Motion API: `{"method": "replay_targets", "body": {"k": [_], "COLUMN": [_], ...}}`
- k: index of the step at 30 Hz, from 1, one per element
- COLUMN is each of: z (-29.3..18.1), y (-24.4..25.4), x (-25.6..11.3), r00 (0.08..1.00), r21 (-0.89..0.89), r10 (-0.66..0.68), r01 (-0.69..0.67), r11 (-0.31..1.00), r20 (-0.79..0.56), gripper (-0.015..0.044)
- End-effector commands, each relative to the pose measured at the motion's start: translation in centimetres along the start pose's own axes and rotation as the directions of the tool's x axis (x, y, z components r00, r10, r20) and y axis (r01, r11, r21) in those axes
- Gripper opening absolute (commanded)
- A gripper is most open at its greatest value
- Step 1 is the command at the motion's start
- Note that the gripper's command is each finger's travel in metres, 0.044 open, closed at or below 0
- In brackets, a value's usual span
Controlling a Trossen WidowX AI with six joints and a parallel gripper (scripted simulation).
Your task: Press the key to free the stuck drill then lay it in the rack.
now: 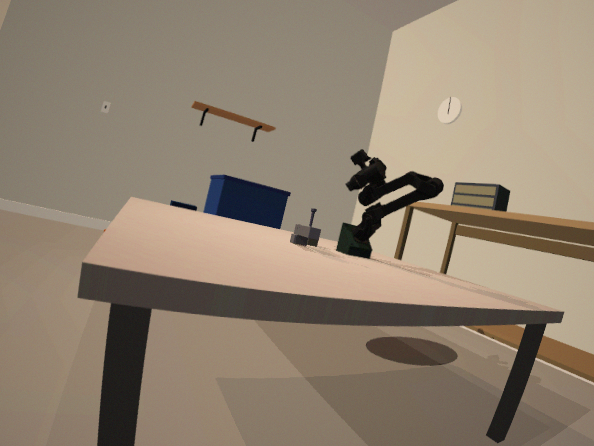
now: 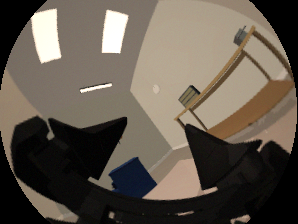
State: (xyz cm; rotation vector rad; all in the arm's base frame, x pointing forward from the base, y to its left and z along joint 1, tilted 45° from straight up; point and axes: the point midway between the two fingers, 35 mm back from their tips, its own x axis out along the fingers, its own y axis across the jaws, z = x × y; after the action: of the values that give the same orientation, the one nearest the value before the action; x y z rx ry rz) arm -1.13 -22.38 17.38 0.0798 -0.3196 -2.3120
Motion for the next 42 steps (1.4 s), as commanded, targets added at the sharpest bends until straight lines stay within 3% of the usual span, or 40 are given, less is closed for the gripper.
{"method": "replay_targets", "body": {"k": [1,9,15,20,28,35,42], "z": [0.0,-0.1,-2.6,-5.9,-10.2,-13.5,-15.2], "y": [0.0,0.3,8.9,14.6,18.7,19.4,17.8], "x": [0.0,0.0,-1.7,-4.9,-10.3,-15.9,-21.4], "r00": [1.000,1.000,0.939,0.798,0.552,0.294,0.045], "r21": [0.000,-0.009,-0.276,-0.425,-0.463,-0.358,-0.149], "r10": [0.000,0.010,0.325,0.523,0.614,0.544,0.350], "r01": [0.000,-0.010,-0.344,-0.602,-0.827,-0.933,-0.949], "r11": [1.000,1.000,0.897,0.676,0.318,-0.013,-0.278], "r20": [0.000,-0.001,-0.115,-0.298,-0.564,-0.786,-0.936], "gripper": [0.0374,0.0164,0.0006,0.0000,0.0000,0.0000,0.0000]}}
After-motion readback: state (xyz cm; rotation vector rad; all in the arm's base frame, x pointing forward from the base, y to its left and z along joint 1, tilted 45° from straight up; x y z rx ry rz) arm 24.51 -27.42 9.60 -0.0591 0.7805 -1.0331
